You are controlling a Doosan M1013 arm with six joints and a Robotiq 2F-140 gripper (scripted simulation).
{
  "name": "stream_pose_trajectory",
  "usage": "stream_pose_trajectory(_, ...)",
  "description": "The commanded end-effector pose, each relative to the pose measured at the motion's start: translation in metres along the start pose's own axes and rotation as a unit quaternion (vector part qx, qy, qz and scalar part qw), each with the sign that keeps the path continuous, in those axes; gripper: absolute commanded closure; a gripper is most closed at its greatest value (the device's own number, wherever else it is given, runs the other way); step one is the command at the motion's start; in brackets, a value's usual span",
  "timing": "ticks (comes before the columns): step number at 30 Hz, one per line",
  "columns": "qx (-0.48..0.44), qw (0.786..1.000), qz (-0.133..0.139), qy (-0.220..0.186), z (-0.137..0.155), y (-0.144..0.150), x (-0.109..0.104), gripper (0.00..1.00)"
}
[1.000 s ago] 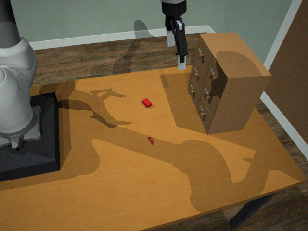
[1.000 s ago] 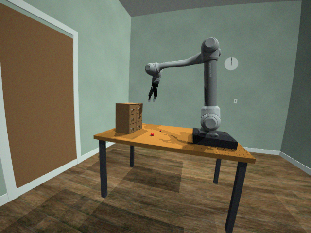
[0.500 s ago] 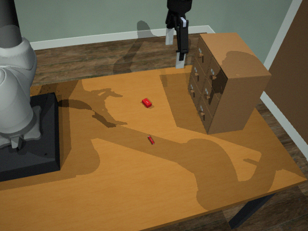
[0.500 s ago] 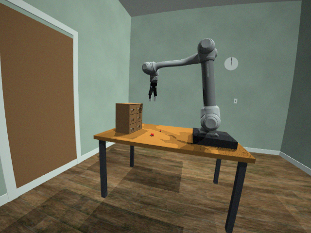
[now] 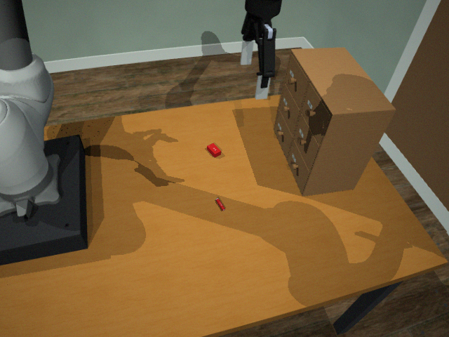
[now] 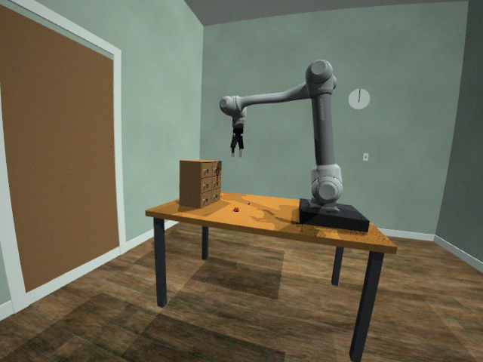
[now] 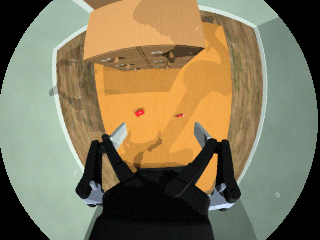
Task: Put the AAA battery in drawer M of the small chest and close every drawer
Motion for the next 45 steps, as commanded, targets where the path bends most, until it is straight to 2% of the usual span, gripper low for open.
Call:
stream_pose_trajectory(1, 0.0, 1.0, 0.0, 0.0, 0.0, 0.0, 0.0, 0.0)
stream_pose_trajectory(10, 0.0, 1.0, 0.0, 0.0, 0.001, 0.0, 0.0, 0.0)
stream_pose_trajectory(17, 0.0, 1.0, 0.0, 0.0, 0.056, 0.034, -0.021, 0.0)
stream_pose_trajectory(24, 0.0, 1.0, 0.0, 0.002, 0.057, 0.034, -0.021, 0.0)
stream_pose_trajectory(28, 0.0, 1.0, -0.002, 0.017, 0.056, 0.034, -0.018, 0.0)
stream_pose_trajectory(32, 0.0, 0.999, -0.005, 0.051, 0.053, 0.034, -0.013, 0.0)
stream_pose_trajectory(36, 0.0, 0.994, -0.01, 0.108, 0.048, 0.033, -0.002, 0.0)
stream_pose_trajectory(38, 0.0, 0.994, -0.01, 0.108, 0.048, 0.033, -0.002, 0.0)
stream_pose_trajectory(45, 0.0, 0.968, -0.022, 0.251, 0.034, 0.032, 0.026, 0.0)
Point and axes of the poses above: the point where the finger pads meet when closed, its own x axis out along the fingers, its own y axis across the jaws, z = x × y, the point moved 4 cm from there along -x, back along the fingers, and after that the axes turned 5 degrees about x, right-handed, at the moved point
